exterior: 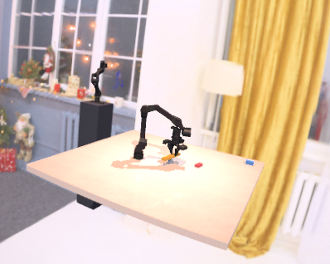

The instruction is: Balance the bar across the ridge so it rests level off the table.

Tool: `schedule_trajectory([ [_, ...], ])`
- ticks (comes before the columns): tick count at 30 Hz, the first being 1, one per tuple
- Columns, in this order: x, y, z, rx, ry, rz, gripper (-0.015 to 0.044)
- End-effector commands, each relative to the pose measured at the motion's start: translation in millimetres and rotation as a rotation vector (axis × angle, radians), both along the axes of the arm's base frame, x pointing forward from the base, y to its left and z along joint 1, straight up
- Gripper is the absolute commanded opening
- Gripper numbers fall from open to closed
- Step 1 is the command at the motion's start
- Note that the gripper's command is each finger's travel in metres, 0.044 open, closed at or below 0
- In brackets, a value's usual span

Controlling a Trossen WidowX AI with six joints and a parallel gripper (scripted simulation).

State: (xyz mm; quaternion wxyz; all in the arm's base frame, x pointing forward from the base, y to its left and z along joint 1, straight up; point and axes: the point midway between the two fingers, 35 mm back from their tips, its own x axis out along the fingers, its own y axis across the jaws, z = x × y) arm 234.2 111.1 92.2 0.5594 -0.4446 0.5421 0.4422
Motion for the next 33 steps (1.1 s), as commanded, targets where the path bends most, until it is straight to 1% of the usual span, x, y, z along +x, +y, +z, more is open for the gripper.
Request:
schedule_trajectory([
  [1, 0.3, -0.3, -0.5, -0.002, -0.002, -0.003, 0.0000],
  [33, 0.3, -0.4, -3.2, -0.002, -0.002, -0.003, 0.0000],
])
